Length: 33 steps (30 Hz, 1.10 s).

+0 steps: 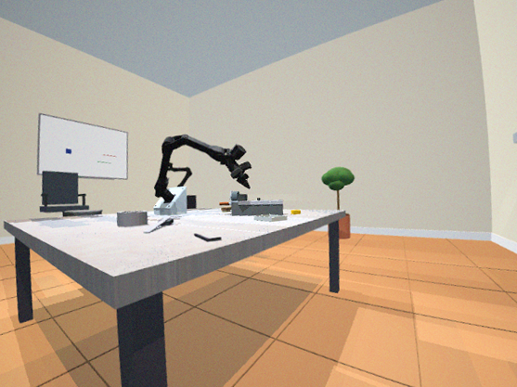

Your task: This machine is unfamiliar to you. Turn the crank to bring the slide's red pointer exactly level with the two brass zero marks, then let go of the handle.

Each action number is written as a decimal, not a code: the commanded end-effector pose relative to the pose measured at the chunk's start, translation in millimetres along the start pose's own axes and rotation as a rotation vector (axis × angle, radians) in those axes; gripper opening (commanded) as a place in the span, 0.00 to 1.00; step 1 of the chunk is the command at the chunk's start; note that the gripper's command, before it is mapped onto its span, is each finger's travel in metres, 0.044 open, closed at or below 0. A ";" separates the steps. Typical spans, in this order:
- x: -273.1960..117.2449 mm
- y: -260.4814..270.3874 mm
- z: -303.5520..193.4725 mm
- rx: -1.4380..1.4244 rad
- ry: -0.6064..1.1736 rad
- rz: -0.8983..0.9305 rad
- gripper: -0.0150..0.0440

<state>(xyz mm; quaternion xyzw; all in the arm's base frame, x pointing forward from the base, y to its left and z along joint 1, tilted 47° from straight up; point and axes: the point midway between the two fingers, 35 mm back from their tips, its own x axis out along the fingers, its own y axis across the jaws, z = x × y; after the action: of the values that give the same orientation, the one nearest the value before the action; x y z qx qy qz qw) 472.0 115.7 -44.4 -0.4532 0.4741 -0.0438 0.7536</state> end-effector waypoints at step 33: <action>0.0 0.0 0.0 0.000 0.000 0.000 0.78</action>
<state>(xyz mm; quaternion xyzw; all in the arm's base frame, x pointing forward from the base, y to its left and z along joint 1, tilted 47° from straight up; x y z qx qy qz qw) 472.0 115.8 -44.4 -0.4532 0.4741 -0.0436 0.7537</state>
